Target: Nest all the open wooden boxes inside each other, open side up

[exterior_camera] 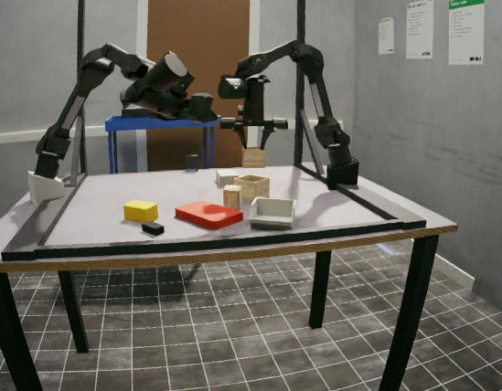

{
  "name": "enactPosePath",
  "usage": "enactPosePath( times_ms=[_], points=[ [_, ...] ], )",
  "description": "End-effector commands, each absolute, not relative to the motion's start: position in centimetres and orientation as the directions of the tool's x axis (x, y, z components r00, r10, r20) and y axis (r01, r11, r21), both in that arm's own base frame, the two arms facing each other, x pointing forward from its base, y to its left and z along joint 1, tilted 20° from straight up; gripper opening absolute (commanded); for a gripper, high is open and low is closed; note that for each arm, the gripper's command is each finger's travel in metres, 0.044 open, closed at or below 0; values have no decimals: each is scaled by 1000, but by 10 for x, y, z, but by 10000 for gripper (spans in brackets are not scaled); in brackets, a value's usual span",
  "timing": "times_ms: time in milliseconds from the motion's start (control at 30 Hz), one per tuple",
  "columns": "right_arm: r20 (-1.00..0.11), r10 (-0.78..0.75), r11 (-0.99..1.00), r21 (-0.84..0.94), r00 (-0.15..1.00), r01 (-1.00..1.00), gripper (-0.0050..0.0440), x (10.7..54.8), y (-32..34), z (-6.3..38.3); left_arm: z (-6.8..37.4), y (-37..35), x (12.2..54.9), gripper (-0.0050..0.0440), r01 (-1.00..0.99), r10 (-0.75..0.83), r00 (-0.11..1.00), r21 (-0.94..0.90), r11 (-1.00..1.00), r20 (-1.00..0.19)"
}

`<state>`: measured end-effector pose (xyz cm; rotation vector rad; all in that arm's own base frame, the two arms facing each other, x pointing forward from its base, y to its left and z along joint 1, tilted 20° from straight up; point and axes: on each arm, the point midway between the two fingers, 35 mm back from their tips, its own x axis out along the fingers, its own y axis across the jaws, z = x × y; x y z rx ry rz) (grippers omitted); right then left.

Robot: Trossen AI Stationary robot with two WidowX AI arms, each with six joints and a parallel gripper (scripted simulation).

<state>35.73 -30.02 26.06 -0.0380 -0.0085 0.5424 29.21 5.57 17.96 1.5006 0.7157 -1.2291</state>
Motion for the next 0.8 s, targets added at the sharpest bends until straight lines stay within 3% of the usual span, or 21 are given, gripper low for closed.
enactPosePath(
  times_ms=[0,467,767],
  points=[
    [0,515,856,-64,857,-514,400,356,-301,270,190,56,294,266,846,-145,333,363,-391,-932],
    [0,515,856,-64,857,-514,400,356,-301,270,190,56,294,266,558,-145,333,318,-767,-932],
    [0,515,856,-64,857,-514,400,356,-301,270,190,56,294,266,505,-145,333,306,-807,-932]
  ],
)
